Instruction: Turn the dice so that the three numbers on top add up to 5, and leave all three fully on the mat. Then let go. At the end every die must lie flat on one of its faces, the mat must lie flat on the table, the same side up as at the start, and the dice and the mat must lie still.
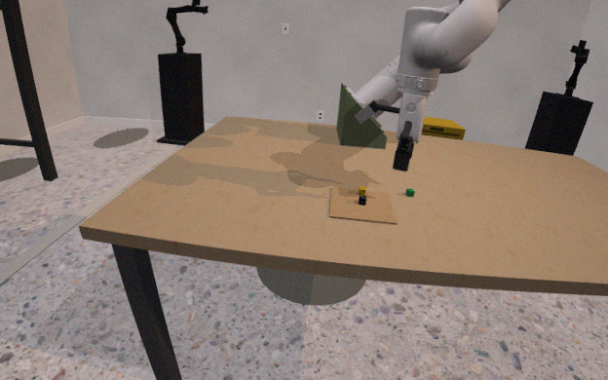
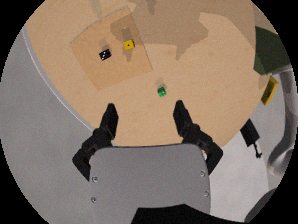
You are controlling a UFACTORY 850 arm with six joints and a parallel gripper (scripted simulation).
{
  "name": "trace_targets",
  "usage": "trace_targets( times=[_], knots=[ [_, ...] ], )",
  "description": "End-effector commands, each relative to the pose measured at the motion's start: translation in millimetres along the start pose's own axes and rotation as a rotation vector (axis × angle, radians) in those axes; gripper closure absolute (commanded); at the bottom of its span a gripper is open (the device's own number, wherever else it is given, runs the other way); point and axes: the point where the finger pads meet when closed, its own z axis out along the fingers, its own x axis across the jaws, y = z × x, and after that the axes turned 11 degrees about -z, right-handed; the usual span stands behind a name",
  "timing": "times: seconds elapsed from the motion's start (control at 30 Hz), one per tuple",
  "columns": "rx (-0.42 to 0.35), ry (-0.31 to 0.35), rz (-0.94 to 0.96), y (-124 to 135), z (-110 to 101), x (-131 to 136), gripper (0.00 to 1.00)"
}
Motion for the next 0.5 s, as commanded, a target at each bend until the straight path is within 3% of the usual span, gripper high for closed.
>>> trace_targets(
  times=[0.0,0.07,0.47],
  knots=[
    [0.007,0.009,0.158,5.8,0.4,4.8,0.0],
    [0.007,0.009,0.158,5.8,0.4,4.8,0.0],
    [0.01,0.008,0.572,20.5,3.6,20.9,0.0]
  ],
)
